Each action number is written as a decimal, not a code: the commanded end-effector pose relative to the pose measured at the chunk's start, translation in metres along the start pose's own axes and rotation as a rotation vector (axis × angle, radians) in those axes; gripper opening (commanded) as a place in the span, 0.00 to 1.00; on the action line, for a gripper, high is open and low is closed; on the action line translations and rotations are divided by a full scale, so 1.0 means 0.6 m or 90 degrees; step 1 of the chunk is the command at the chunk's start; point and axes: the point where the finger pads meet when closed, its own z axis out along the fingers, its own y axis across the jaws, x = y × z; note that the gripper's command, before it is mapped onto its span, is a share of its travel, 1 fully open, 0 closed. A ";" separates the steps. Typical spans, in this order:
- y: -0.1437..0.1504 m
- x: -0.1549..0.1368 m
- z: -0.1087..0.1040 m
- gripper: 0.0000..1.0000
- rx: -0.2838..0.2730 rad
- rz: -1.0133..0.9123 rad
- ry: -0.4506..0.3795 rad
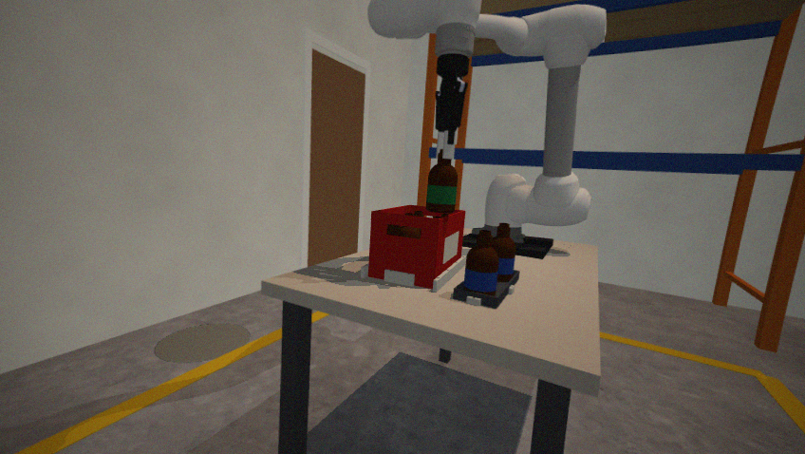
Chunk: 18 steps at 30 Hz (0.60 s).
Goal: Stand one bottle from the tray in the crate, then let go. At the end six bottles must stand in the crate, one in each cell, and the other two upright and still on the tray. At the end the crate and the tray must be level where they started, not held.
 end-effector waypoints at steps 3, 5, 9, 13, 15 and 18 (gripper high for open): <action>-0.006 -0.013 0.000 0.00 0.000 0.000 0.000; -0.009 -0.018 0.000 0.00 0.000 0.000 0.000; -0.011 -0.022 0.000 0.00 0.000 0.000 0.000; -0.014 -0.030 0.000 0.00 0.000 0.000 0.000; -0.016 -0.033 0.000 0.00 0.000 0.000 0.000; -0.018 -0.038 0.000 0.00 0.000 0.000 0.000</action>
